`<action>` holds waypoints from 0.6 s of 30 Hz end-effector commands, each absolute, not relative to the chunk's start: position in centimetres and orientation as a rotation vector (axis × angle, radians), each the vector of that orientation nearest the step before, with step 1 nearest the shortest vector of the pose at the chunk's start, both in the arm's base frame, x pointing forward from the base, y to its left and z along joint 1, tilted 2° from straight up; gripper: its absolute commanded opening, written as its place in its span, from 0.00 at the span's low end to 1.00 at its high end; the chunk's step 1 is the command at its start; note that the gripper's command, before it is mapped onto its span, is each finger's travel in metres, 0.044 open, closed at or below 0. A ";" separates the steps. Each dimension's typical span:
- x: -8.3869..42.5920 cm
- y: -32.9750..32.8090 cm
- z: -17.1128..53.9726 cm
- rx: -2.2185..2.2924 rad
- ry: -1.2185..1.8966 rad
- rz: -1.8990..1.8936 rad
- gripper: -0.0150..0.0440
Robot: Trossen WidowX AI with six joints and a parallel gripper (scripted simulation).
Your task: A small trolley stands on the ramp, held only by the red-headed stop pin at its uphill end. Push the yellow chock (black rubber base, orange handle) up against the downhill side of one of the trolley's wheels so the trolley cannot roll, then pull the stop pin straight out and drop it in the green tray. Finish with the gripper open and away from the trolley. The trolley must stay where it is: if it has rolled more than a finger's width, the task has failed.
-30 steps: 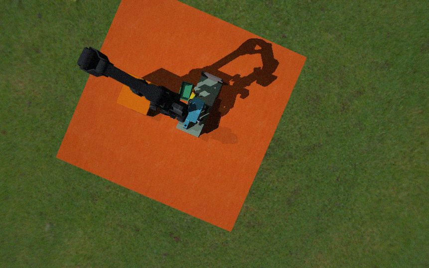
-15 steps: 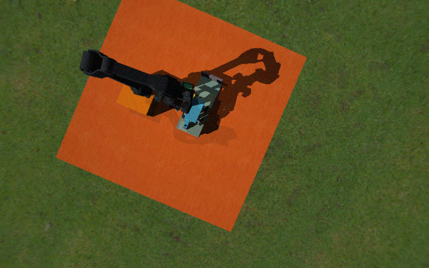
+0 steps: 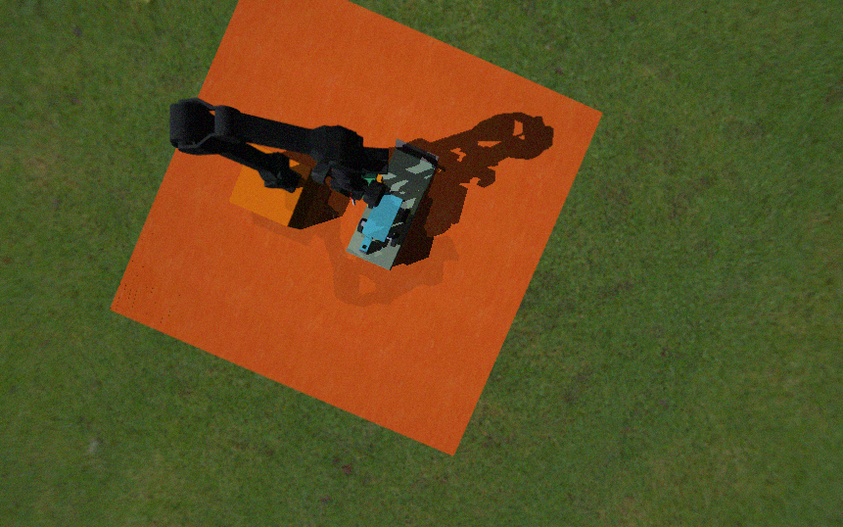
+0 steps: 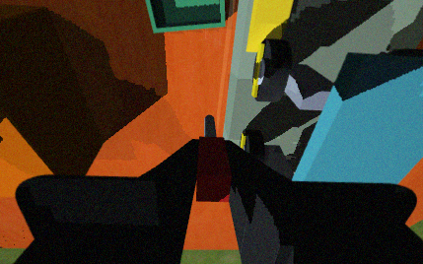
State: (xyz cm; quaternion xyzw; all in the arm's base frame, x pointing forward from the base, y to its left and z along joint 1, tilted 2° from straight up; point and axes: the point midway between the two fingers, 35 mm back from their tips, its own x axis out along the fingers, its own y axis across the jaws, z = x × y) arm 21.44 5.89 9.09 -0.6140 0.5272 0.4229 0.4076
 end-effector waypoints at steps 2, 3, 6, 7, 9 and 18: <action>21.1 8.0 8.6 -1.544 1.335 1.071 0.25; 21.1 8.4 8.6 -1.544 1.335 1.071 0.25; 20.9 9.4 8.4 -1.543 1.334 1.071 0.25; 20.9 9.8 8.3 -1.543 1.334 1.072 0.25; 20.8 10.5 8.1 -1.542 1.334 1.072 0.25; 20.3 13.6 7.5 -1.540 1.332 1.074 0.25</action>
